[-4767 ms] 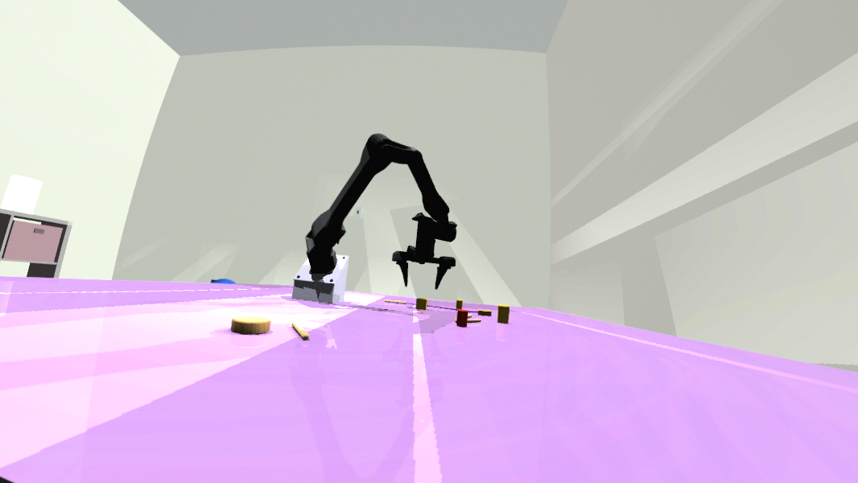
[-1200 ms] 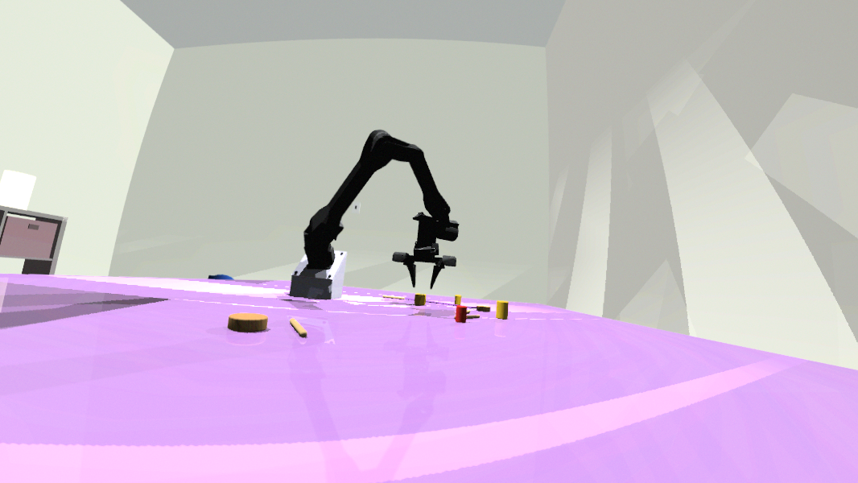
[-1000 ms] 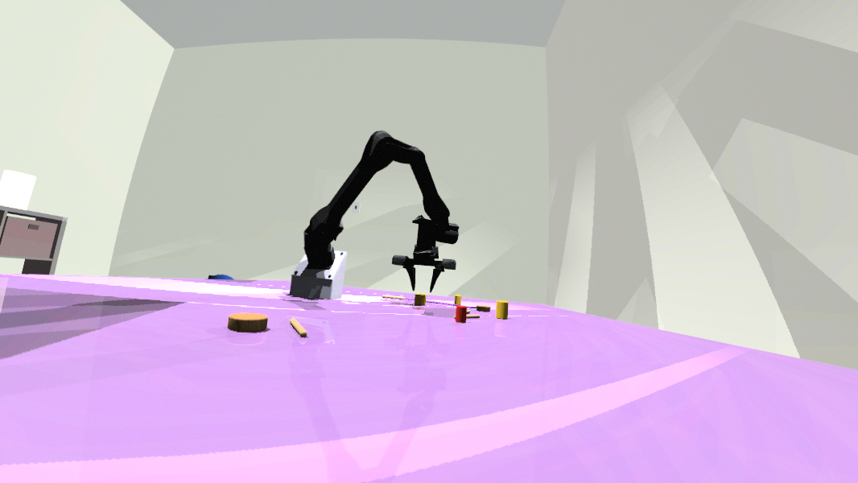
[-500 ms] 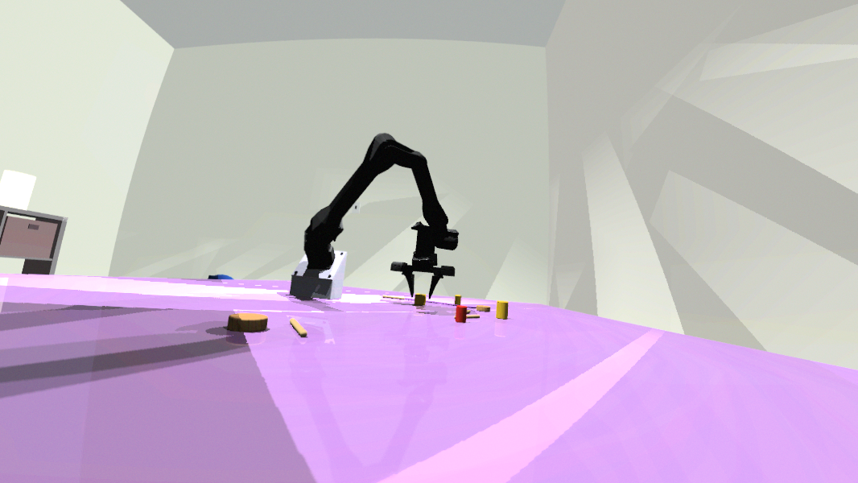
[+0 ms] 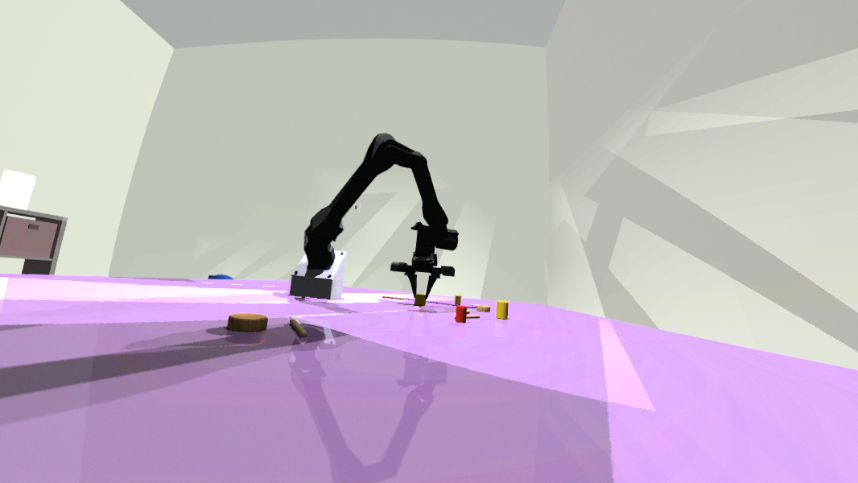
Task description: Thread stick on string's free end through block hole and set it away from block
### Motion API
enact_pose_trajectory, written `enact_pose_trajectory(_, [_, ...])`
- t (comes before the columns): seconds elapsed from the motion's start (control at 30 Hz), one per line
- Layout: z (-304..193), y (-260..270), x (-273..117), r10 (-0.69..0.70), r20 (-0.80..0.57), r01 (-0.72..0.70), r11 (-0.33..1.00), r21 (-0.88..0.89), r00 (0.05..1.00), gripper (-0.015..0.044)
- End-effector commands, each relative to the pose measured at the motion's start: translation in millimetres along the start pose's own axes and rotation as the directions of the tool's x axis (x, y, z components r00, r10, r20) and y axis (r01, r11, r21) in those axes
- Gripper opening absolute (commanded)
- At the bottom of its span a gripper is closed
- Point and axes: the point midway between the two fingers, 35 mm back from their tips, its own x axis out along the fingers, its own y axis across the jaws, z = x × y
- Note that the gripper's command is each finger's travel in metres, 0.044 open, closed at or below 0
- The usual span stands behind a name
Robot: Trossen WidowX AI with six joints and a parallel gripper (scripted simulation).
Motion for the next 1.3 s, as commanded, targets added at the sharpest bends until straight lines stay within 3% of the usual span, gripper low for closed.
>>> enact_pose_trajectory(0.0, [0, 0, 0, 0.000, 0.000, 0.000, 1.000, 0.000, 1.000, 0.0000])
enact_pose_trajectory(1.0, [0, 0, -15, 0.000, -0.001, 0.000, 1.000, 0.000, 1.000, 0.0000])
enact_pose_trajectory(1.27, [5, -1, -12, -0.021, -0.094, 0.021, 1.000, 0.000, 0.995, 0.0000])
